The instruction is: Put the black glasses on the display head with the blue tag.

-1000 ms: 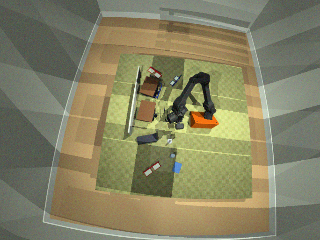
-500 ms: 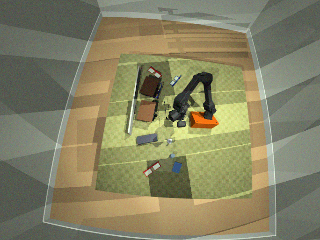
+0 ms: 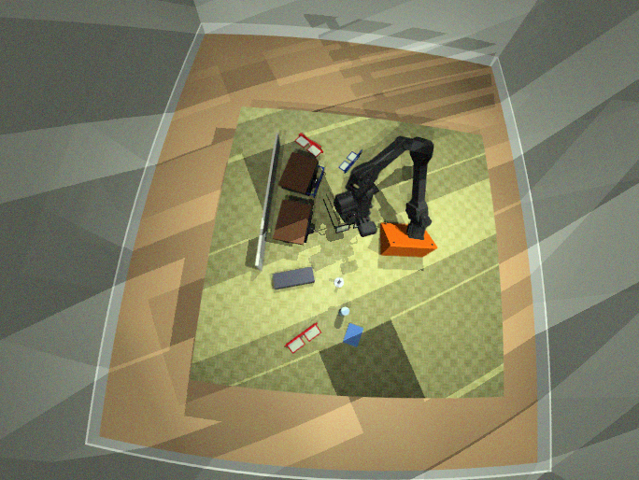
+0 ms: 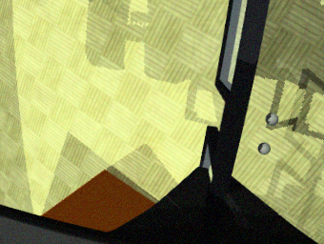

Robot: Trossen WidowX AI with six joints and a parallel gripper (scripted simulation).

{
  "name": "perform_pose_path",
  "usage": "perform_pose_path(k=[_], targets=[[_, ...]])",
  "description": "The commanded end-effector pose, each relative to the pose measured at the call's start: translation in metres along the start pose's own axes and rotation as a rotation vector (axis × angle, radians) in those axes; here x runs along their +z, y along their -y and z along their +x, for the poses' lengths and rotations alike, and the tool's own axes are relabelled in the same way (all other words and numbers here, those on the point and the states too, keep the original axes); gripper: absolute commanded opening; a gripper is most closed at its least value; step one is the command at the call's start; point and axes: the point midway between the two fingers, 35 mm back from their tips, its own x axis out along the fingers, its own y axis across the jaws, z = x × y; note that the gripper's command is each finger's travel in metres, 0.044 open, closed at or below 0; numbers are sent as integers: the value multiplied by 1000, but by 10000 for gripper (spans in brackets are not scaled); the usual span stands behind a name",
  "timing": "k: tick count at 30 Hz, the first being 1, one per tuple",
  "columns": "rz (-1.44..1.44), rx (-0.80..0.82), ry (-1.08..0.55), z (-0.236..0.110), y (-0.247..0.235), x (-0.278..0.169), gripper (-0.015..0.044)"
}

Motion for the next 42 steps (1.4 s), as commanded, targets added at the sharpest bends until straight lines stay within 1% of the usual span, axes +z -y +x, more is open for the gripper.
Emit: perform_pose_path(k=[1,12,22,32,42], targets=[[-65,52,13,-3,11,-9,0],[-236,161,108,-15,38,-33,0],[-392,209,235,-24,58,-57,0],[-549,197,381,-34,73,-82,0],[-707,120,525,-44,82,-107,0]])
